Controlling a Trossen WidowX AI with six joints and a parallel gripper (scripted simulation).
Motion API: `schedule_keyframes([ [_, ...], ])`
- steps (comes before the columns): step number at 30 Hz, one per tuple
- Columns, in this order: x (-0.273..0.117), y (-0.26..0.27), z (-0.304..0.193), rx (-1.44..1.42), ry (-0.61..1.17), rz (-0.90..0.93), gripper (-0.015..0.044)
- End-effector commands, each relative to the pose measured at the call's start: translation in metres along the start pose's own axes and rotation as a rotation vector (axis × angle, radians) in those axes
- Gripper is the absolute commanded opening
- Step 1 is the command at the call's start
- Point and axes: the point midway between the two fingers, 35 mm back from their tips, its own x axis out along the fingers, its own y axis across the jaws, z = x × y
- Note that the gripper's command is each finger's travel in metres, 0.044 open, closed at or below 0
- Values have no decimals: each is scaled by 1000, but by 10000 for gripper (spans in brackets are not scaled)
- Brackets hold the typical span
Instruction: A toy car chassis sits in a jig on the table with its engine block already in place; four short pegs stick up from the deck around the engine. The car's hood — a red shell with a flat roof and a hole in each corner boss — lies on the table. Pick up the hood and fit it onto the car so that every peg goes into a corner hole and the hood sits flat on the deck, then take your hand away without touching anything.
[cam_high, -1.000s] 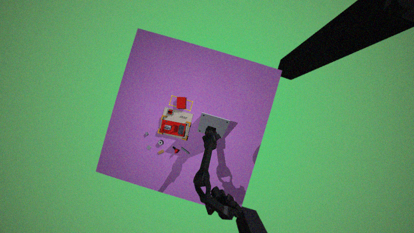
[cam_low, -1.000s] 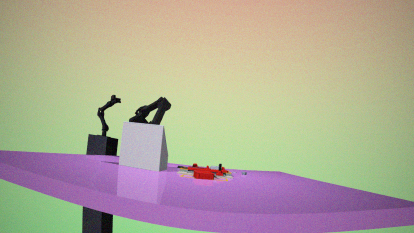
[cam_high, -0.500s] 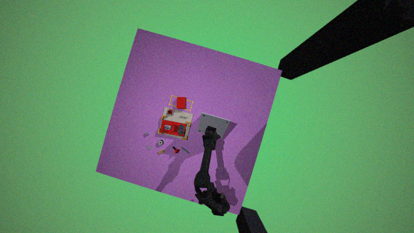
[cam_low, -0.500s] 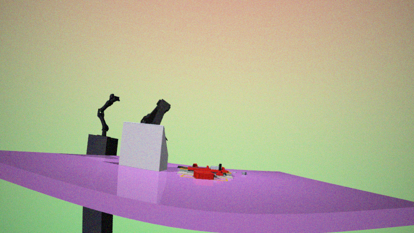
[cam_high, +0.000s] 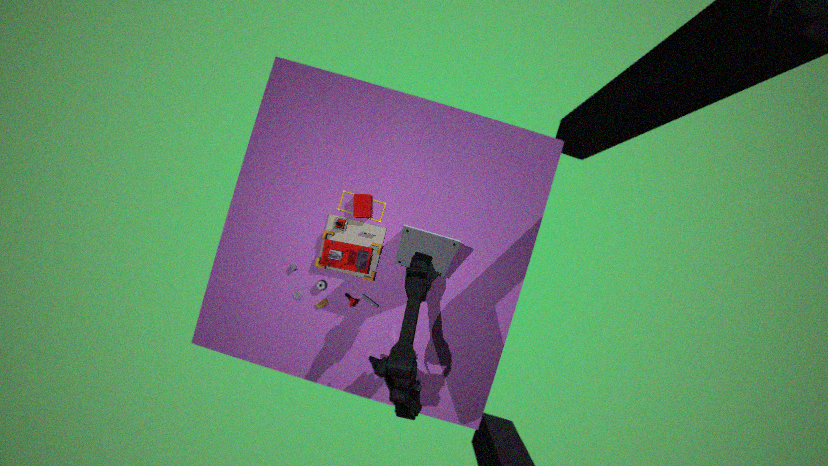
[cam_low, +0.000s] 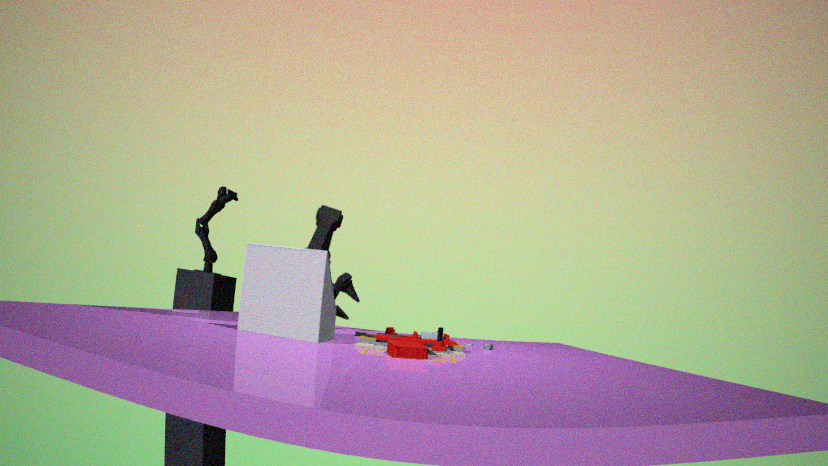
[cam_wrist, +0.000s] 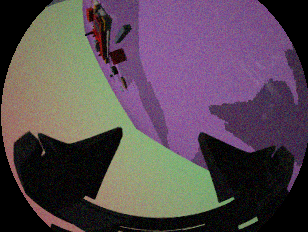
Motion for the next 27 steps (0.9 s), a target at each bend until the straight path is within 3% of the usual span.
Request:
schedule_keyframes([
  [1,31,9,7,134,-79,67,440],
  [13,128,64,29,664,-277,335,440],
  [27,215,161,70,1331,-347,732,440],
])
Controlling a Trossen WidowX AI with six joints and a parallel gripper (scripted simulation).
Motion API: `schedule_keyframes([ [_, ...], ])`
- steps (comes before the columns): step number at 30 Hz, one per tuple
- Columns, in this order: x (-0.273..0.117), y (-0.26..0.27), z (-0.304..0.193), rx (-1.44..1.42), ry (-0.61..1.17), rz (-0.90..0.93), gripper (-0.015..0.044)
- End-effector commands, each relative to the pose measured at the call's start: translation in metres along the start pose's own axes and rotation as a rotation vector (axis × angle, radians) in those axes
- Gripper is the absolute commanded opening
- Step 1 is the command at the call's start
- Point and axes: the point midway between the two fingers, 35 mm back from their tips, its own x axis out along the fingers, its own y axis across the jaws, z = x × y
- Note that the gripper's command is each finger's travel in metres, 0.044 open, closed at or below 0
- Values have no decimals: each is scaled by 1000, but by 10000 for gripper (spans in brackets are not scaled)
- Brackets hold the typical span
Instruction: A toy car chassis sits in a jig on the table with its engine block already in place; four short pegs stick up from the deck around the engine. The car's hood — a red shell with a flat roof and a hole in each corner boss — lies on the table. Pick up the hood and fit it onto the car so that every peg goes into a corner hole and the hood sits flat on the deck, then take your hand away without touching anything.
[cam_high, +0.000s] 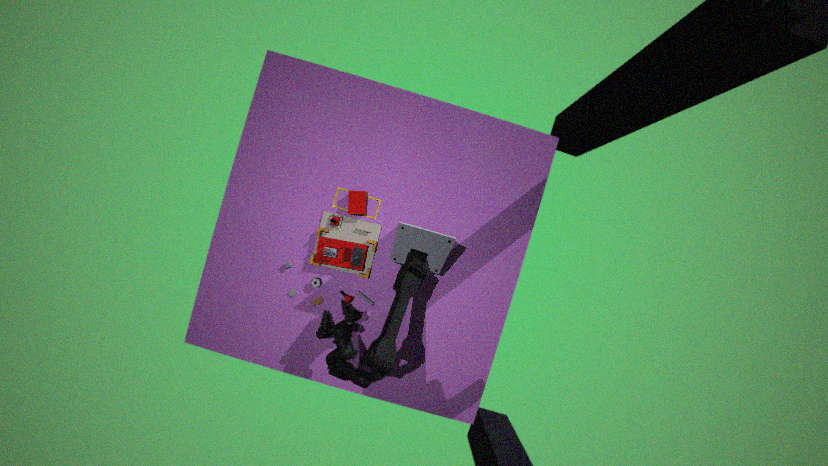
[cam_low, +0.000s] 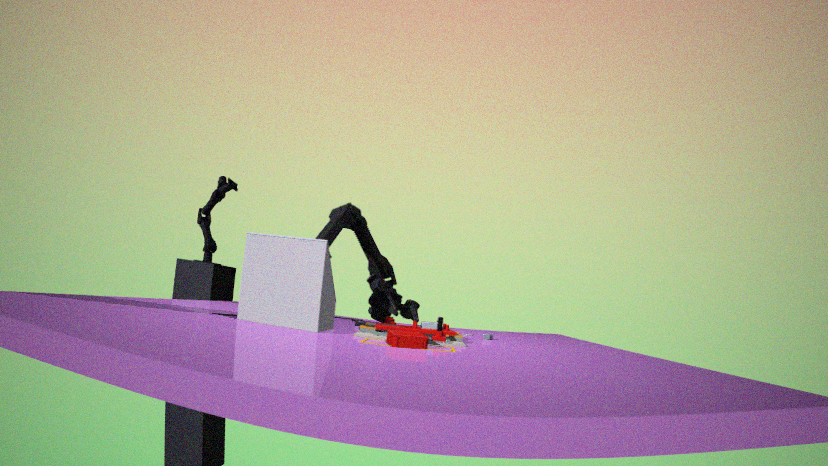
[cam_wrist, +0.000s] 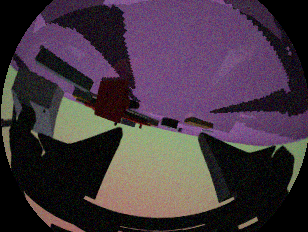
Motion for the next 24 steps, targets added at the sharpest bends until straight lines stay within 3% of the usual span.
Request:
schedule_keyframes([
  [1,37,7,-21,223,-15,102,440],
  [13,108,29,-79,763,-50,298,440],
  [24,171,89,-124,1196,-9,550,440],
])
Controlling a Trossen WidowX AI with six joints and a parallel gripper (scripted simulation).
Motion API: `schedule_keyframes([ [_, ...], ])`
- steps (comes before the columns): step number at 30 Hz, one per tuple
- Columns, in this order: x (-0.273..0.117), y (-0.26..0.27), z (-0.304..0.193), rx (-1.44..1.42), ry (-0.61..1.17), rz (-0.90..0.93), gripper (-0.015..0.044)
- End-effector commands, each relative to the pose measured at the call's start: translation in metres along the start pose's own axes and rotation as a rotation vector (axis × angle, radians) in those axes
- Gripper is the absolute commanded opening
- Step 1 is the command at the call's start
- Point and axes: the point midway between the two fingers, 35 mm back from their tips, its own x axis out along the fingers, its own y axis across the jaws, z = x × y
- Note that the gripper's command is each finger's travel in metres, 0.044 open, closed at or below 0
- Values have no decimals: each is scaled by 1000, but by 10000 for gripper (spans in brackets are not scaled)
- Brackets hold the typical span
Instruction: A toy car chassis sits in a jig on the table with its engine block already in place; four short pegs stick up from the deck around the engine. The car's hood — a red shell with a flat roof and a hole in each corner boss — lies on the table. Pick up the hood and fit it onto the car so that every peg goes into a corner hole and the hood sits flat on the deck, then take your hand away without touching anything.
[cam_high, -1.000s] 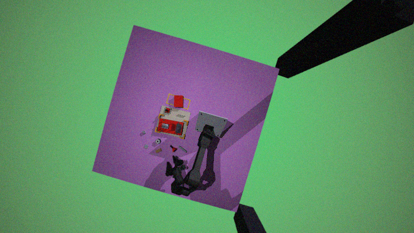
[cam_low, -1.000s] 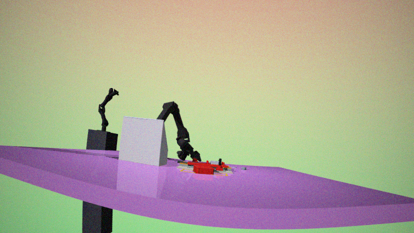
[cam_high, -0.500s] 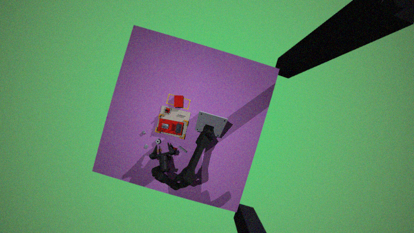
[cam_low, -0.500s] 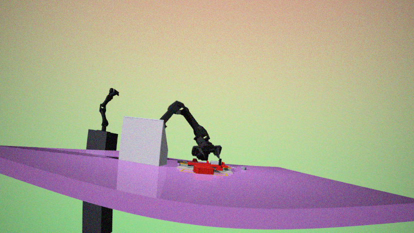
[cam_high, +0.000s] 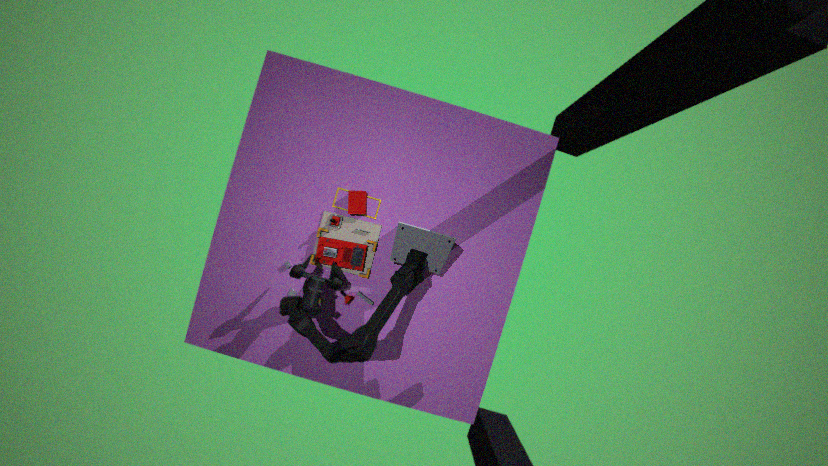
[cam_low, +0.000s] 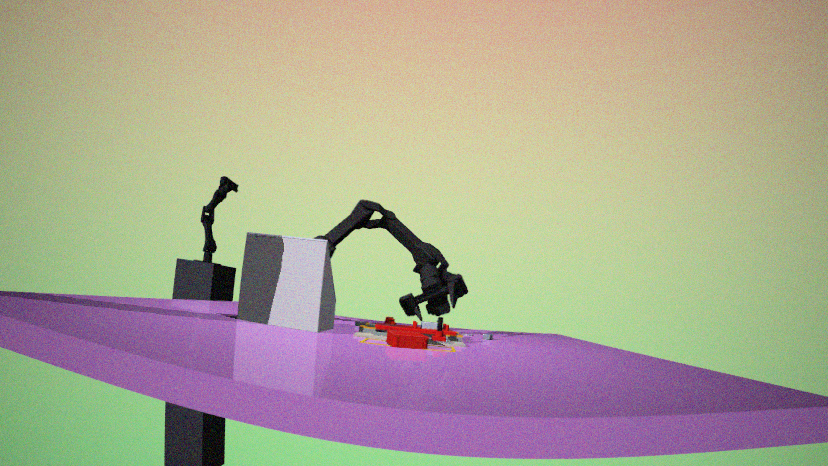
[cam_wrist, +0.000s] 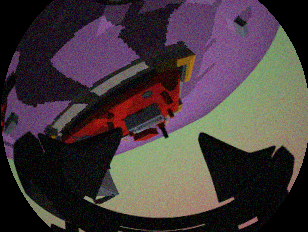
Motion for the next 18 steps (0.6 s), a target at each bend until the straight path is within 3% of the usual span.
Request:
schedule_keyframes([
  [1,22,-12,-29,136,25,79,440],
  [10,62,-22,-66,482,52,245,440],
  [18,113,-27,-113,1008,98,474,440],
])
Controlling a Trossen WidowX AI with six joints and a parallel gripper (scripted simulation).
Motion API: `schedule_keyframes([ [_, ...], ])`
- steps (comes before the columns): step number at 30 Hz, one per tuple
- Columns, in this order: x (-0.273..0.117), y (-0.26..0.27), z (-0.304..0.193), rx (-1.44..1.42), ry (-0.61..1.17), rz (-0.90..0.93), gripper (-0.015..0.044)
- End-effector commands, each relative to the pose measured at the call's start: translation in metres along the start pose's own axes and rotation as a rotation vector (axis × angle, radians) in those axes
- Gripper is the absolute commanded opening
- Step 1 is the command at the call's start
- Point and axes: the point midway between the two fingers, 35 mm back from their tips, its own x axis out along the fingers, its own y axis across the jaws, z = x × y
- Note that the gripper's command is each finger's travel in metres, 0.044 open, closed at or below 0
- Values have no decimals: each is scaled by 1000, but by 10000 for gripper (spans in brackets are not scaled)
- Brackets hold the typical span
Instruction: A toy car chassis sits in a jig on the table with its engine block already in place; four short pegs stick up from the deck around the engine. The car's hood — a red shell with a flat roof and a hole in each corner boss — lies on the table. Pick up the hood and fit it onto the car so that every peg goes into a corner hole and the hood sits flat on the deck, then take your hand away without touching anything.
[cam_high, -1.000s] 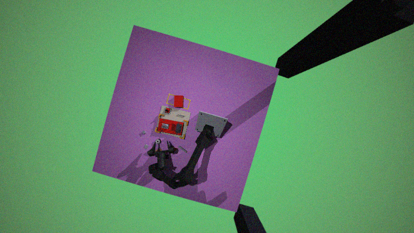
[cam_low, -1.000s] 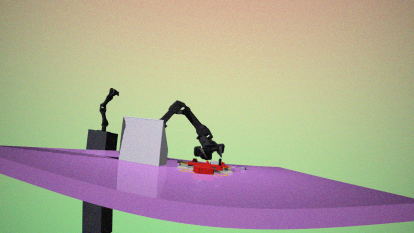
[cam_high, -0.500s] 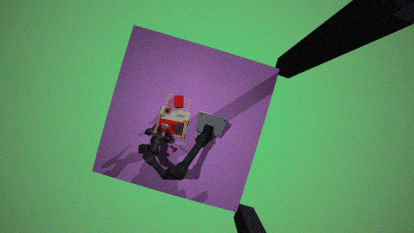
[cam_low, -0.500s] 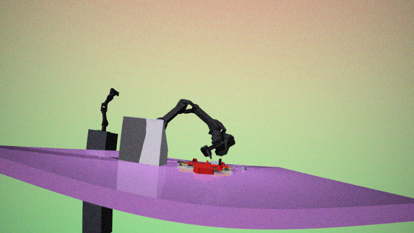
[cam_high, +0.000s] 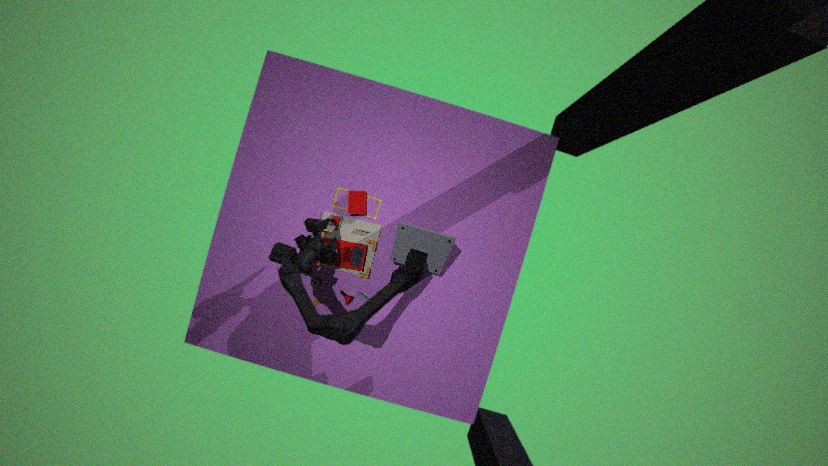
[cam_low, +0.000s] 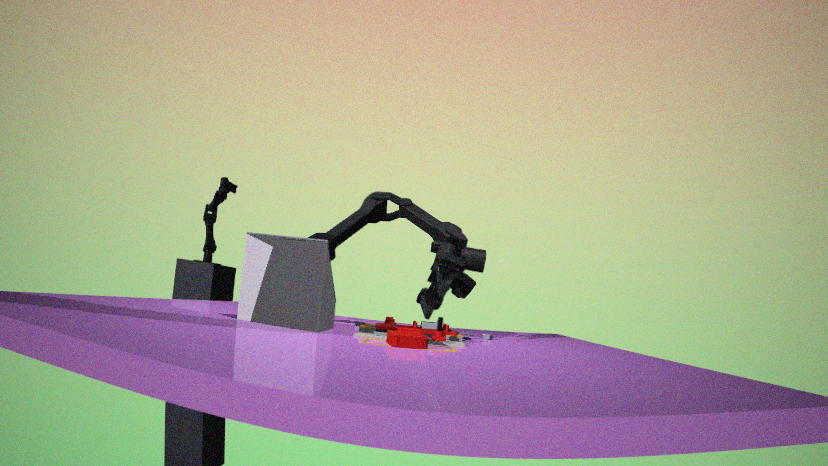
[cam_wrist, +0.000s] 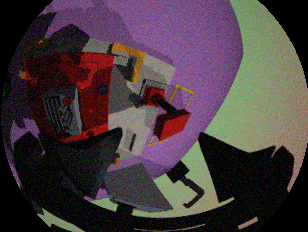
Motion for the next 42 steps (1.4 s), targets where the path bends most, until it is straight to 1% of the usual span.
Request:
schedule_keyframes([
  [1,25,-26,-14,287,32,131,440],
  [11,68,-76,-50,1045,143,469,440],
  [18,90,-102,-76,1488,245,693,440],
  [20,92,-104,-78,1526,255,714,440],
  [42,97,-100,-76,1527,255,714,440],
])
